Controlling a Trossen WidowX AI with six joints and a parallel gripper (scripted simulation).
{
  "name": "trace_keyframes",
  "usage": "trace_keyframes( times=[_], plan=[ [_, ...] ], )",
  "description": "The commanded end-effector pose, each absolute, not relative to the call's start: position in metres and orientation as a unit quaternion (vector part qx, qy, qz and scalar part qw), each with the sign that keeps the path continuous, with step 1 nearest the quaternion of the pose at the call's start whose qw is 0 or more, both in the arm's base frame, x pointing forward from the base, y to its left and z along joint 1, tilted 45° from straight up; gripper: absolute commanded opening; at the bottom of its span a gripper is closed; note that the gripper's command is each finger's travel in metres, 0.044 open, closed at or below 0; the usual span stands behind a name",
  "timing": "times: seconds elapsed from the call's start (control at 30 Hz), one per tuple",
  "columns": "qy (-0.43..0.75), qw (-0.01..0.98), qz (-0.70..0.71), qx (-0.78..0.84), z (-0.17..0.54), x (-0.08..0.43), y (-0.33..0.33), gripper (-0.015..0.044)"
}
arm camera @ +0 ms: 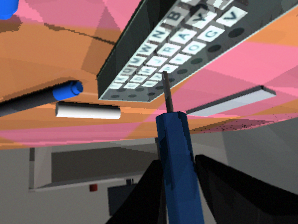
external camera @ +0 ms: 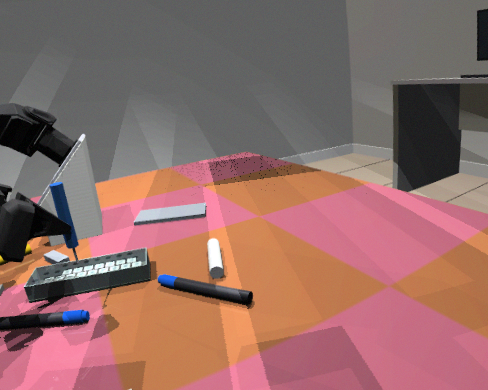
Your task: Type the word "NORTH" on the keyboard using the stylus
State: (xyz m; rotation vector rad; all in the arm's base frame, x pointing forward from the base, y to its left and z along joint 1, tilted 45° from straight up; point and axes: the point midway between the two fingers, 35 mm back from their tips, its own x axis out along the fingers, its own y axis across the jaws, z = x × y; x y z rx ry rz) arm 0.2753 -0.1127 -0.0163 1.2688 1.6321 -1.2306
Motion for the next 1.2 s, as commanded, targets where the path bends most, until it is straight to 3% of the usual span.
trace_keyframes(
  times=[0.0, 0.47, 0.57, 1.17],
  plan=[
    [0.635, 0.360, -0.478, 0.489, -0.0231, 0.2723, -0.1187, 0.0000],
    [0.635, 0.360, -0.478, 0.489, -0.0231, 0.2723, -0.1187, 0.0000],
    [0.635, 0.360, -0.478, 0.489, -0.0232, 0.2742, -0.1203, 0.0079],
    [0.635, 0.360, -0.478, 0.489, -0.0258, 0.2751, -0.1238, 0.0081]
  ],
)
